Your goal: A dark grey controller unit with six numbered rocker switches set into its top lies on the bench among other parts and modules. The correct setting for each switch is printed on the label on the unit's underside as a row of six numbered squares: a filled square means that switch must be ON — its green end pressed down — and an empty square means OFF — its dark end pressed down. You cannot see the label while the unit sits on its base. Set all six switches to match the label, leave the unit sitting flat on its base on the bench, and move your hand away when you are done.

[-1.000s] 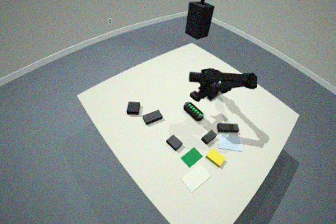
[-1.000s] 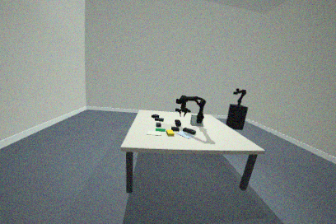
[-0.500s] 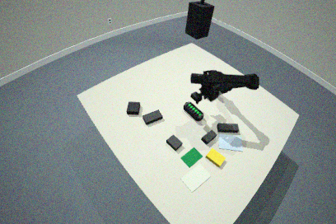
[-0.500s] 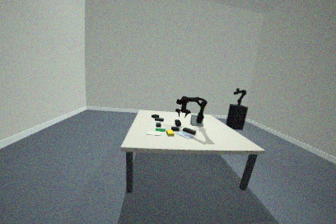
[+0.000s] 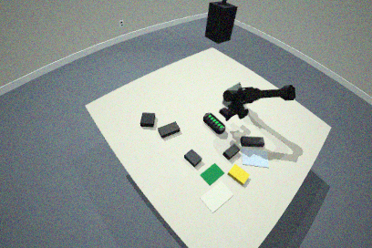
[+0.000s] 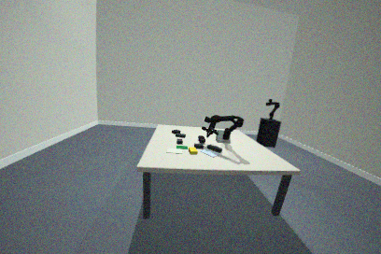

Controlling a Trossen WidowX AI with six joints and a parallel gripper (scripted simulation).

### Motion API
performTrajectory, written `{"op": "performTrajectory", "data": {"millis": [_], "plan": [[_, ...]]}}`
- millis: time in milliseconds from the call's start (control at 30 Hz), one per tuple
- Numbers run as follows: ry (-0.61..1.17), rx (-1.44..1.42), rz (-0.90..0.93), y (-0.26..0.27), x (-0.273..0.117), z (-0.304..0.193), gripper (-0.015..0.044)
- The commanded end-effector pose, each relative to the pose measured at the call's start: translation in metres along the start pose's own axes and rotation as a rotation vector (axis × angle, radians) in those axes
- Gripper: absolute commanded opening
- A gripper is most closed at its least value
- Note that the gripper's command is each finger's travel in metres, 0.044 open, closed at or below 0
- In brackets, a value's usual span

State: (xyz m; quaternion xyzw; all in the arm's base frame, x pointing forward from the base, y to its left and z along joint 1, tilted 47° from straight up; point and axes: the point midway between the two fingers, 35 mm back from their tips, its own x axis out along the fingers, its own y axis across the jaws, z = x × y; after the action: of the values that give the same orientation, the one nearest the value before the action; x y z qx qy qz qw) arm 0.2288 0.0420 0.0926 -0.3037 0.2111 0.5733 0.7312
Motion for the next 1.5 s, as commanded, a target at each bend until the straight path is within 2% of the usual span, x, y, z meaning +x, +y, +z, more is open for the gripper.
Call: {"op": "performTrajectory", "data": {"millis": [0, 1467], "plan": [[-0.015, 0.000, -0.021, 0.003, 0.003, 0.004, 0.0000], [-0.005, 0.000, -0.019, 0.016, 0.055, 0.004, 0.0000]]}}
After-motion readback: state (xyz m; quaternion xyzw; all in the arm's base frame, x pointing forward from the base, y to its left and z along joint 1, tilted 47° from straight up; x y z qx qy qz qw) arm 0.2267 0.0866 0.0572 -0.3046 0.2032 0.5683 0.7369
